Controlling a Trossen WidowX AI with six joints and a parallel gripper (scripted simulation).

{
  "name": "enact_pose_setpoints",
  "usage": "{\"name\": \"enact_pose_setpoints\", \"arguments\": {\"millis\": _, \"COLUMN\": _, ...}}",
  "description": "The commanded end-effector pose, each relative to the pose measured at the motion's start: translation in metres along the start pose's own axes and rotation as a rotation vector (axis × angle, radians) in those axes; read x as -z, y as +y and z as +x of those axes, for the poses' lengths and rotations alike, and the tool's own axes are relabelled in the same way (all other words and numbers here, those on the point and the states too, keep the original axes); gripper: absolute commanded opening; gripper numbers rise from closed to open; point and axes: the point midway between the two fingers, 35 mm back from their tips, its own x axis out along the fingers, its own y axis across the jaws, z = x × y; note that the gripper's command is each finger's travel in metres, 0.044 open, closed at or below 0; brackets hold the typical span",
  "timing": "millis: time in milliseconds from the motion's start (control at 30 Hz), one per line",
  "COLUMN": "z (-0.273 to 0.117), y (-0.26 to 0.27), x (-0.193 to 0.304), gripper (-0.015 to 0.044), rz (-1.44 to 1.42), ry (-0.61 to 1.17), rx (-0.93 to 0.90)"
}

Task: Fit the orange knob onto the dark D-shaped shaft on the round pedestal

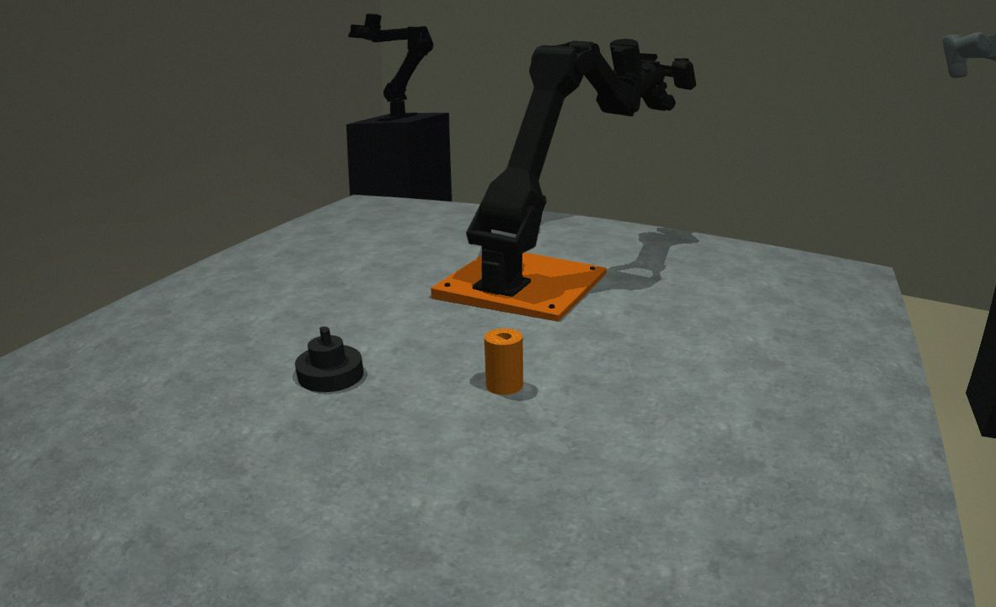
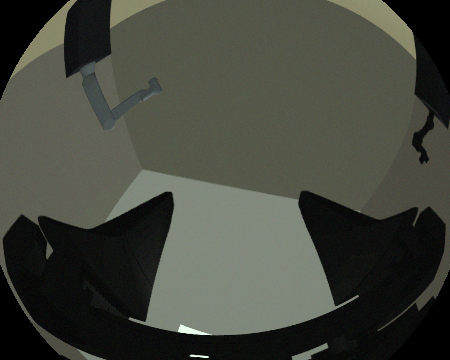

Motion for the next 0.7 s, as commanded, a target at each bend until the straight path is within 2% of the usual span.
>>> {"name": "enact_pose_setpoints", "arguments": {"millis": 0, "z": 0.000, "y": 0.000, "x": 0.000, "gripper": 0.0426, "rz": 0.000, "ry": 0.000, "rx": 0.000}}
{"name": "enact_pose_setpoints", "arguments": {"millis": 67, "z": 0.000, "y": 0.012, "x": -0.001, "gripper": 0.0440, "rz": -0.014, "ry": -0.014, "rx": -0.017}}
{"name": "enact_pose_setpoints", "arguments": {"millis": 367, "z": -0.010, "y": 0.155, "x": -0.017, "gripper": 0.0440, "rz": -0.344, "ry": -0.220, "rx": -0.198}}
{"name": "enact_pose_setpoints", "arguments": {"millis": 667, "z": -0.066, "y": 0.310, "x": -0.021, "gripper": 0.0440, "rz": -0.711, "ry": -0.528, "rx": -0.350}}
